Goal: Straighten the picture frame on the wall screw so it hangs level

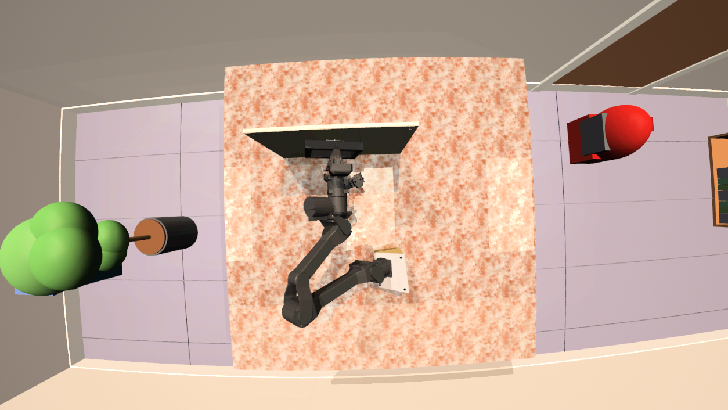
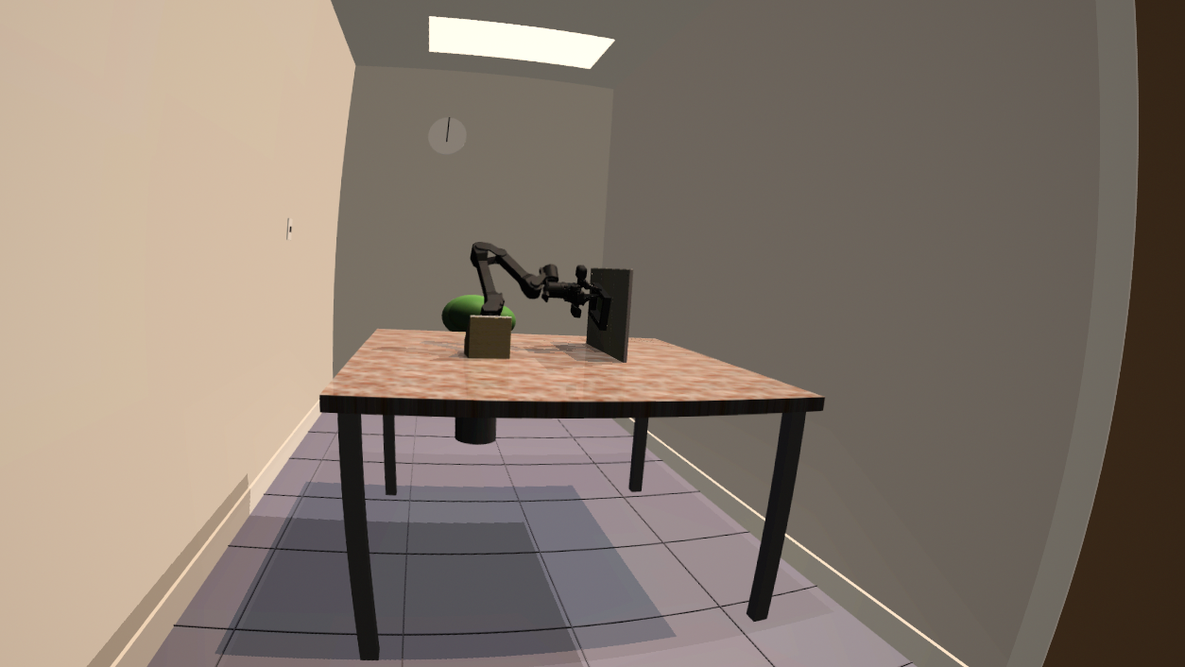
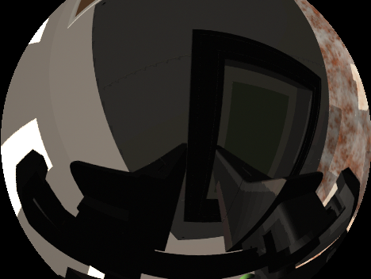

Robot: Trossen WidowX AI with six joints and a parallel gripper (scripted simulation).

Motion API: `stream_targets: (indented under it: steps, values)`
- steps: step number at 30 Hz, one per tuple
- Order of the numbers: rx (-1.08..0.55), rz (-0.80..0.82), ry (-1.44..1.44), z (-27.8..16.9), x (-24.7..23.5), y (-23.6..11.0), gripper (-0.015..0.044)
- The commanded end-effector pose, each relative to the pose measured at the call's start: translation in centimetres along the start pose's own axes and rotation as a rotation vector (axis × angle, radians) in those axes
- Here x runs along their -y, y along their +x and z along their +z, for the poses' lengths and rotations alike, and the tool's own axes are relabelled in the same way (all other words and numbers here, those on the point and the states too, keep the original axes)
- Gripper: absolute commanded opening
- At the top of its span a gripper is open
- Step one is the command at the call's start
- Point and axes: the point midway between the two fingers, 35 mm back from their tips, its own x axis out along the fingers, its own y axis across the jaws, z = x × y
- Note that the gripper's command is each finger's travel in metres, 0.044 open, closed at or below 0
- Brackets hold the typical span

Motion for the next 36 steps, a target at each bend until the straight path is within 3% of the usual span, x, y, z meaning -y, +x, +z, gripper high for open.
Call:
stream_targets:
  steps: [1, 36]
  values:
    - [0.0, 0.0, -0.016, -0.01, 0.04, 0.0, 0.0]
    - [0.0, 0.0, -0.227, -0.06, 0.0, -0.01, 0.0]
